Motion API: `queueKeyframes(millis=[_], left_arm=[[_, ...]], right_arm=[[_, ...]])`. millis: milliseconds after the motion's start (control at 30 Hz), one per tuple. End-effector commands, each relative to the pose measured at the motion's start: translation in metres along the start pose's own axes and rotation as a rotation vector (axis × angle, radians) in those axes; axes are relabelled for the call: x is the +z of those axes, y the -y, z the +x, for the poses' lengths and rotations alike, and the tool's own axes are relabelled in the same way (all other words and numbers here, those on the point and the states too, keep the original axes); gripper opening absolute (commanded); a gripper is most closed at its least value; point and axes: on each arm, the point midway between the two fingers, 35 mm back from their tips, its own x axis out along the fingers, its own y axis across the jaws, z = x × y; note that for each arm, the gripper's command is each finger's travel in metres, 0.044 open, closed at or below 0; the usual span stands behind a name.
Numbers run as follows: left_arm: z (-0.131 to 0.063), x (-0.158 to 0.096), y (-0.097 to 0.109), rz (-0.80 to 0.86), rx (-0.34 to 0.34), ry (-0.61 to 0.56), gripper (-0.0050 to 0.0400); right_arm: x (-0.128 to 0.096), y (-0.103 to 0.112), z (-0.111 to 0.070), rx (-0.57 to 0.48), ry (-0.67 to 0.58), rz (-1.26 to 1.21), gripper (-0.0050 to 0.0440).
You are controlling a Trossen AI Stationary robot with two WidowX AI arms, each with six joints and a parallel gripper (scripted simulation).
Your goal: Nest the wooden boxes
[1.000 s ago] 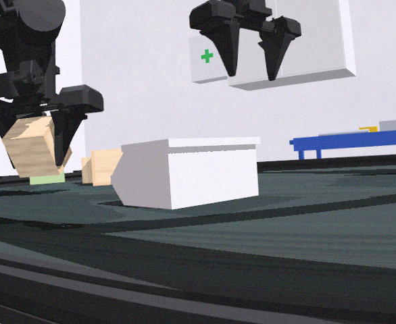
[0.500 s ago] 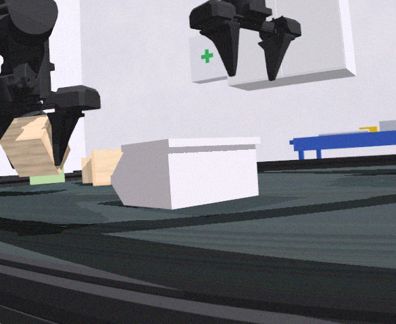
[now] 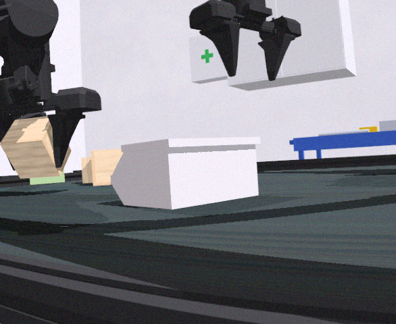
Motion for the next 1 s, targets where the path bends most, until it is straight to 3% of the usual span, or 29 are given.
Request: queueKeyframes(millis=[0,33,633,833,967], left_arm=[[0.004,-0.001,-0.001,0.002,-0.003,-0.01,0.0384],[0.004,-0.001,-0.001,0.002,-0.003,-0.01,0.04],[0.003,0.0,-0.001,0.002,-0.002,-0.008,0.04],[-0.042,0.025,0.001,0.015,0.04,0.053,0.04],[-0.047,0.028,0.001,0.016,0.045,0.06,0.04]], right_arm=[[0.0,0.0,0.0,-0.001,0.002,0.001,0.04],[0.0,0.0,0.0,-0.001,0.002,0.001,0.04],[0.0,0.0,0.0,-0.001,0.002,0.001,0.04],[0.0,0.0,0.0,-0.001,0.002,0.001,0.04],[0.0,0.0,0.0,-0.001,0.002,0.001,0.04]])
